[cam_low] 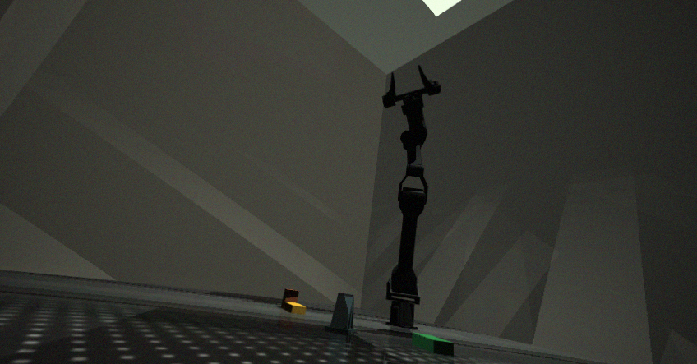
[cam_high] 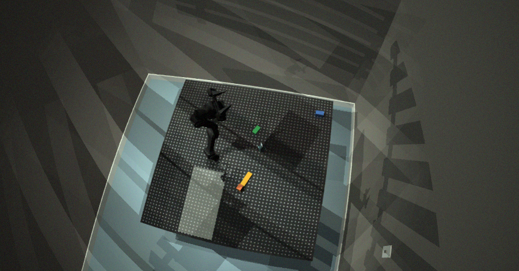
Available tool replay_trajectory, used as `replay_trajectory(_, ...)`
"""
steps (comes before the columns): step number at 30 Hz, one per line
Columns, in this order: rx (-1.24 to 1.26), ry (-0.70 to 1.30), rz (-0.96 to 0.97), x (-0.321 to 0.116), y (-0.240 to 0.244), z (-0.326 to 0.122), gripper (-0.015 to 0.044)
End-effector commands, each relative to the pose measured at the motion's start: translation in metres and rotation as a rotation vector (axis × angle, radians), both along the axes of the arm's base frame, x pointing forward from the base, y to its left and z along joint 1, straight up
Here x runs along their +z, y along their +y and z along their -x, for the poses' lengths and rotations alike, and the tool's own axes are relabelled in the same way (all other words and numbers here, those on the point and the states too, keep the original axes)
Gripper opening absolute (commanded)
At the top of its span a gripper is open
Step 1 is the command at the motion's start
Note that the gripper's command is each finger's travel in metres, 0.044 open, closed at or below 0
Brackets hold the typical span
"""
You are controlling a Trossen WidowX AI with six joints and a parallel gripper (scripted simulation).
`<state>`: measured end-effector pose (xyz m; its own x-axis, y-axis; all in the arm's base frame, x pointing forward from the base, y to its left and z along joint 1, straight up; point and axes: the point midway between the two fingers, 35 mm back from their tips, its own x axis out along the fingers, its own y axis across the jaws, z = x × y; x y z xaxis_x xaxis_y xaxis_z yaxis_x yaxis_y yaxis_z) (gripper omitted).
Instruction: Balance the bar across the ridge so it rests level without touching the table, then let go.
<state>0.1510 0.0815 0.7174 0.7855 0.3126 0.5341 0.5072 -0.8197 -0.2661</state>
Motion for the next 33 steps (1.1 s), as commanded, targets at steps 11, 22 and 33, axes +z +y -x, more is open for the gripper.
replay_trajectory(11, 0.085, -0.233, -0.121, 0.039, -0.032, 0.056, 0.0315)
replay_trajectory(22, 0.131, -0.467, -0.318, 0.066, -0.098, 0.109, 0.0315)
replay_trajectory(33, 0.134, -0.638, -0.557, 0.068, -0.180, 0.139, 0.0315)
